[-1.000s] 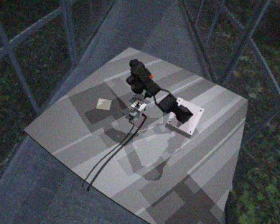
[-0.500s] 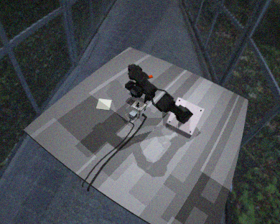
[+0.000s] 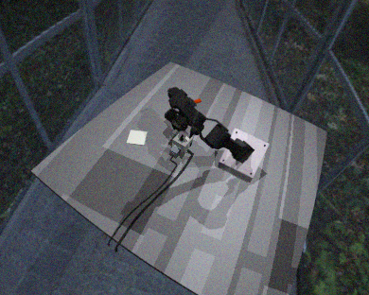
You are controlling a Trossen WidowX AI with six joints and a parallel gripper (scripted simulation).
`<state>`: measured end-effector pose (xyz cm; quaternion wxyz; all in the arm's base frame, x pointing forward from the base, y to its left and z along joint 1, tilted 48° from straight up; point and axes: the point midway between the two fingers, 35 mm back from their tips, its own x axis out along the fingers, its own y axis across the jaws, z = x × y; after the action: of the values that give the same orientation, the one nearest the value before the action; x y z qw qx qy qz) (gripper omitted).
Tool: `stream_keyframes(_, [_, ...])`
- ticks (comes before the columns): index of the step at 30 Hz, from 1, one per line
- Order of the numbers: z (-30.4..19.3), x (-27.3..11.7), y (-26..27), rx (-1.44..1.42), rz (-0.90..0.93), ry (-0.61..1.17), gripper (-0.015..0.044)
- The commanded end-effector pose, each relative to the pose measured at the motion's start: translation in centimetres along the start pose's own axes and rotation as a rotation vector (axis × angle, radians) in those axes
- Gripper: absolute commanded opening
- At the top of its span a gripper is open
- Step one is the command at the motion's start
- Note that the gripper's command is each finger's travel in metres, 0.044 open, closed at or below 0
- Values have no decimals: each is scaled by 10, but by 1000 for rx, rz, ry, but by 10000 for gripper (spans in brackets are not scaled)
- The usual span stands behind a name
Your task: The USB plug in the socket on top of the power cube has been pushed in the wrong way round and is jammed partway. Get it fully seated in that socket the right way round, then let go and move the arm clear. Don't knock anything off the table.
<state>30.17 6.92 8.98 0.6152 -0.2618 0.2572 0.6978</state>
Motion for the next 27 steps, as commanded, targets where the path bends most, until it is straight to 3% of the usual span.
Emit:
stream_keyframes(1, [0,6,2,8,1,-5,440])
stream_keyframes(17, [0,17,2,8,1,-6,440])
stream_keyframes(27, [0,15,0,0,1,-1,177])
